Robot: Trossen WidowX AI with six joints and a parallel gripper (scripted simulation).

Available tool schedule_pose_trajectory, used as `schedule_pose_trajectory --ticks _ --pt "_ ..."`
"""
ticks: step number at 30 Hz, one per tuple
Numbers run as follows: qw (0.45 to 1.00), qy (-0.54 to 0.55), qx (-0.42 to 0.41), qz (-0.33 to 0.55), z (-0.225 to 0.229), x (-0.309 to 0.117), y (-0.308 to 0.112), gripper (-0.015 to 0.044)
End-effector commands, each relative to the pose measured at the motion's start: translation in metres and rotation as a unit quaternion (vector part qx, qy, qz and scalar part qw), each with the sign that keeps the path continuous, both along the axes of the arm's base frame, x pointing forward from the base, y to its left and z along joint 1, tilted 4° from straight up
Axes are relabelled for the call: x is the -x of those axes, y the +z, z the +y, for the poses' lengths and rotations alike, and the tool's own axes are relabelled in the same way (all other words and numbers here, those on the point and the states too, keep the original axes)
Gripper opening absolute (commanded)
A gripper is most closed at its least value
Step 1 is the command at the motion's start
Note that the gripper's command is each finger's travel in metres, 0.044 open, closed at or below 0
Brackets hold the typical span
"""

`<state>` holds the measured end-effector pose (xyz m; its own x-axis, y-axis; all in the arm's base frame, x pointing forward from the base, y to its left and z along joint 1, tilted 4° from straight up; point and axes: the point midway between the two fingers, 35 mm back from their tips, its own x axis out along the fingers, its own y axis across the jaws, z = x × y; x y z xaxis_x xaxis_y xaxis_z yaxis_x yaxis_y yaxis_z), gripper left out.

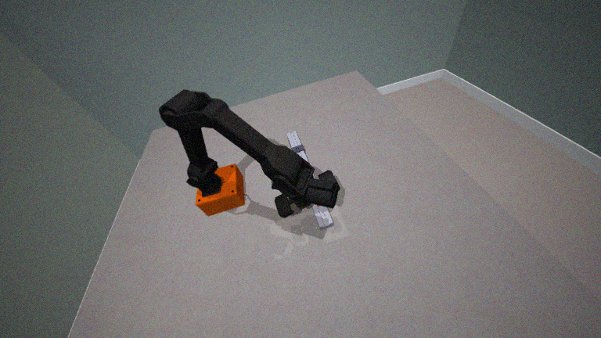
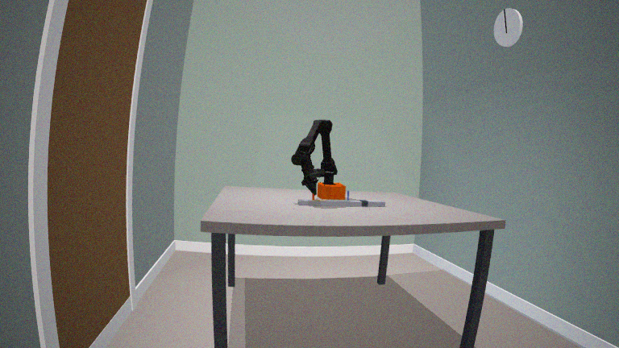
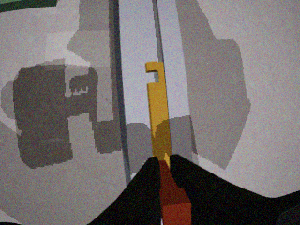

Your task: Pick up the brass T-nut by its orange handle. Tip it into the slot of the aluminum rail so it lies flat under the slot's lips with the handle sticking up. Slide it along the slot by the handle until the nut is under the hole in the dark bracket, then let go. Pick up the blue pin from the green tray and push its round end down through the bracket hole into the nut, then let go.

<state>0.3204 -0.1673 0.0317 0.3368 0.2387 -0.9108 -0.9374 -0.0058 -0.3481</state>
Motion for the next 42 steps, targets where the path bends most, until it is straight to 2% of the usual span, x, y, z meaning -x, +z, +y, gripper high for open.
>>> schedule_pose_trajectory --ticks 1,42 --pt "1.0 -0.003 0.0 0.006 -0.0005 -0.0009 0.0005 -0.015" --pt "0.999 -0.005 -0.001 0.05 -0.0004 -0.0063 0.0019 -0.015"
